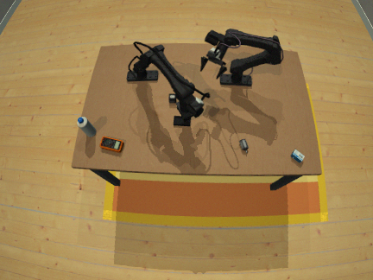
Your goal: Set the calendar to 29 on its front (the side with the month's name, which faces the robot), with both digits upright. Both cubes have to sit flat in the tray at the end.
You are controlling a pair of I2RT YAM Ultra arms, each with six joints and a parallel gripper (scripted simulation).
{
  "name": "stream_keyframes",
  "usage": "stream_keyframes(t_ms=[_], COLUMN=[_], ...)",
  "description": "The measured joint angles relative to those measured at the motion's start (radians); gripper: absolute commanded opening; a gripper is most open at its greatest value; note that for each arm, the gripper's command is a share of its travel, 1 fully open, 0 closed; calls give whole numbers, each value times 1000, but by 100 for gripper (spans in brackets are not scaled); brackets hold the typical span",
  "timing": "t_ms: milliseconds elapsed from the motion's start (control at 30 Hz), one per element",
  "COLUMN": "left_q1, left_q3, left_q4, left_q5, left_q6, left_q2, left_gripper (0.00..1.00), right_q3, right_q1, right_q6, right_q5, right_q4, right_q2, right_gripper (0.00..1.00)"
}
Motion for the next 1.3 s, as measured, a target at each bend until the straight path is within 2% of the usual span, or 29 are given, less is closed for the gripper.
stream_keyframes(t_ms=[233, 567, 1300], left_q1=[-110, -126, -127], left_q3=[18, 24, 25], left_q4=[-58, -99, -109], left_q5=[-69, -97, -101], left_q6=[-115, -180, -195], left_q2=[58, 73, 74], left_gripper=[100, 100, 100], right_q3=[14, 42, 27], right_q1=[5, 5, 5], right_q6=[200, 492, 542], right_q5=[0, -3, -3], right_q4=[-14, -34, -13], right_q2=[8, 25, 35], right_gripper=[35, 35, 35])
